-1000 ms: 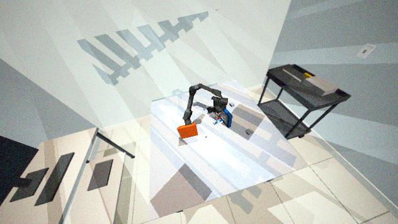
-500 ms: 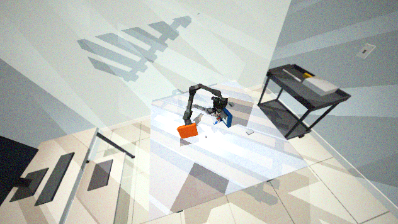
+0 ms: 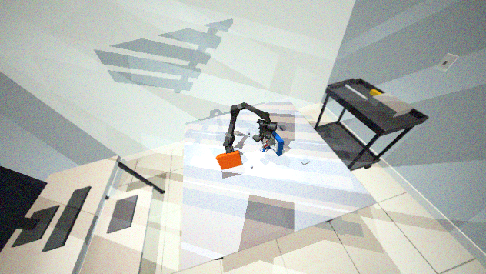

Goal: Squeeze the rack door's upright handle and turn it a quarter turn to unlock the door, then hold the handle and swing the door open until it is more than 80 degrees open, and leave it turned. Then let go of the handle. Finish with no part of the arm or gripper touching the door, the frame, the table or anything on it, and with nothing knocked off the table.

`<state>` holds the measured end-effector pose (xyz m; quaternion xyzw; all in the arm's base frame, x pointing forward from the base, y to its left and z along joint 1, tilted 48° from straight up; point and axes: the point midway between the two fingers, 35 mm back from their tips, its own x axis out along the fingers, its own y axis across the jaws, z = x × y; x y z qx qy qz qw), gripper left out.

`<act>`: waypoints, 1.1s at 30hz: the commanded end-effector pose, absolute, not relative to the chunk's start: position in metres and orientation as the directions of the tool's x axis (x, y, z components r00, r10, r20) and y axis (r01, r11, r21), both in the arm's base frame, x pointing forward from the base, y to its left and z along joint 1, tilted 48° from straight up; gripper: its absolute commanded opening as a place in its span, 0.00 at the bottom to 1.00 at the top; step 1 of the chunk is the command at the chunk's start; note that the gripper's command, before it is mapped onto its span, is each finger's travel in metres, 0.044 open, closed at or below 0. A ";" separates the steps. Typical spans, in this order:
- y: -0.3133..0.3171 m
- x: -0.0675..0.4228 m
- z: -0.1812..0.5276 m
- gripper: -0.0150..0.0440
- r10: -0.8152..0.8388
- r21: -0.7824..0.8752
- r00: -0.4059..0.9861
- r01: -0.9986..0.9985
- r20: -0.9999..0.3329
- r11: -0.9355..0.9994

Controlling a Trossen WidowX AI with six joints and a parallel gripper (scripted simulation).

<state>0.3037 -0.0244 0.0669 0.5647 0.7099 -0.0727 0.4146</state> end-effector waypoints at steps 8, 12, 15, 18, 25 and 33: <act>-0.033 0.296 0.058 0.29 0.741 0.490 -0.013 0.743 -0.672 0.457; -0.036 0.292 0.054 0.29 0.741 0.525 -0.013 0.697 -0.672 0.488; -0.039 0.289 0.051 0.29 0.741 0.549 -0.013 0.662 -0.672 0.510; -0.043 0.287 0.047 0.29 0.740 0.573 -0.013 0.625 -0.672 0.531; -0.051 0.281 0.038 0.29 0.740 0.621 -0.013 0.533 -0.672 0.574; -0.061 0.277 0.027 0.29 0.740 0.668 -0.013 0.420 -0.673 0.615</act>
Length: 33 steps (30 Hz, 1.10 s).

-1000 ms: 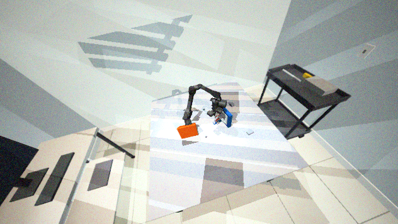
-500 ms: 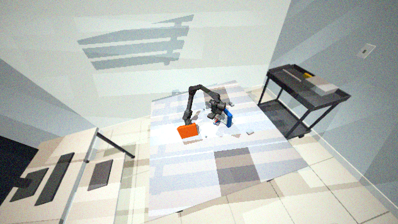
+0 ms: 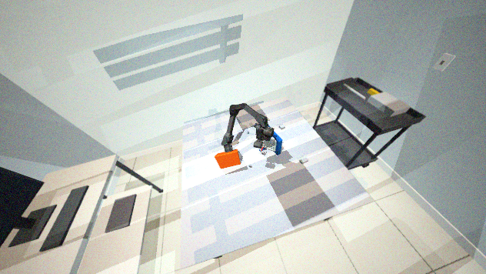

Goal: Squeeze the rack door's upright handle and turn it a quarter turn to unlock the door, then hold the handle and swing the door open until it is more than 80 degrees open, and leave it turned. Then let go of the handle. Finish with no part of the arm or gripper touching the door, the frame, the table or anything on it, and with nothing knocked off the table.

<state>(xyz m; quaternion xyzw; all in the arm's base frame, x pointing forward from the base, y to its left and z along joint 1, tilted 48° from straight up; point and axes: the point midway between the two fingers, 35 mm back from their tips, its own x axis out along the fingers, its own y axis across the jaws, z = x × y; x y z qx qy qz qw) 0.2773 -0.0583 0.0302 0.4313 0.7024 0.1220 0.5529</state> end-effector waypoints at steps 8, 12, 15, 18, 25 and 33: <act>-0.072 0.274 0.015 0.29 0.739 0.703 -0.013 0.299 -0.673 0.646; -0.078 0.274 0.009 0.29 0.739 0.716 -0.013 0.237 -0.674 0.657; -0.082 0.274 0.005 0.29 0.739 0.724 -0.013 0.190 -0.674 0.663; -0.086 0.274 0.000 0.29 0.738 0.730 -0.013 0.139 -0.674 0.669; -0.096 0.276 -0.011 0.29 0.738 0.738 -0.013 0.016 -0.675 0.675; -0.108 0.281 -0.024 0.29 0.737 0.733 -0.012 -0.124 -0.675 0.669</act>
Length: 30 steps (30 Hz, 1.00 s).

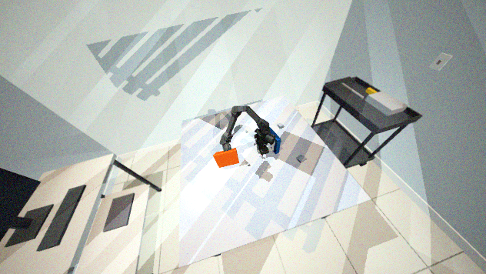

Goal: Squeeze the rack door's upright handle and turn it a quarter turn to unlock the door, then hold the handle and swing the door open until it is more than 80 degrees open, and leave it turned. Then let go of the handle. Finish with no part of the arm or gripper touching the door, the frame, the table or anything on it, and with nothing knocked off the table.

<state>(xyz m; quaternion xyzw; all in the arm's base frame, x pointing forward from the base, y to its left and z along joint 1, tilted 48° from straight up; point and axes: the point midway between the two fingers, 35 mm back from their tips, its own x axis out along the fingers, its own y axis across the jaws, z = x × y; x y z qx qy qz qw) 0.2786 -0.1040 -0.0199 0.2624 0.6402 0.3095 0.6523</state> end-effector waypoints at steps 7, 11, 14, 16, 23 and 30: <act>-0.117 0.287 -0.034 0.29 0.737 0.716 -0.012 -0.245 -0.676 0.653; -0.123 0.291 -0.039 0.29 0.737 0.702 -0.012 -0.312 -0.676 0.640; -0.126 0.295 -0.043 0.29 0.736 0.689 -0.011 -0.362 -0.676 0.628; -0.129 0.297 -0.046 0.29 0.736 0.680 -0.011 -0.394 -0.677 0.619; -0.134 0.303 -0.052 0.29 0.736 0.656 -0.011 -0.463 -0.677 0.596; -0.134 0.303 -0.052 0.29 0.736 0.656 -0.011 -0.463 -0.677 0.596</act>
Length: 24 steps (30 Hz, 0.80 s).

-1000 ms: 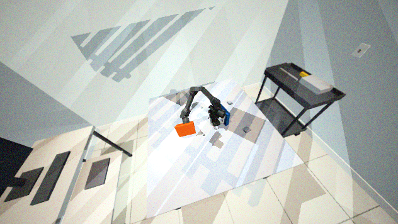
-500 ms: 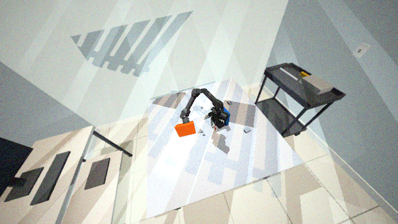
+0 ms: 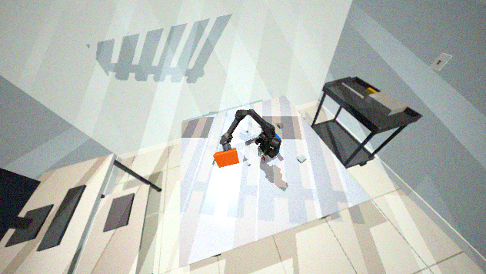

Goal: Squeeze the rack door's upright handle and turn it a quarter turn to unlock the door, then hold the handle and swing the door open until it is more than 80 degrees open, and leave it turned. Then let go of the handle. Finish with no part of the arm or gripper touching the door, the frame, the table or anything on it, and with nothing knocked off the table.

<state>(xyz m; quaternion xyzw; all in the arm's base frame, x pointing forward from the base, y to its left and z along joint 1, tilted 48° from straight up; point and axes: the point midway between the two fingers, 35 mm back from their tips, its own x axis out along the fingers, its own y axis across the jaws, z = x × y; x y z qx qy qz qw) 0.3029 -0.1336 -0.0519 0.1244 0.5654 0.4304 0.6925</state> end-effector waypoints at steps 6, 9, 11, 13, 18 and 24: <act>-0.134 0.303 -0.052 0.42 0.736 0.656 -0.011 -0.463 -0.677 0.596; -0.134 0.303 -0.052 0.56 0.736 0.656 -0.011 -0.463 -0.677 0.596; -0.134 0.303 -0.052 0.64 0.736 0.656 -0.011 -0.463 -0.677 0.596; -0.134 0.303 -0.052 0.73 0.736 0.656 -0.011 -0.463 -0.677 0.596; -0.136 0.304 -0.050 0.75 0.736 0.656 -0.011 -0.463 -0.677 0.596; -0.142 0.304 -0.045 0.75 0.735 0.655 -0.011 -0.463 -0.677 0.597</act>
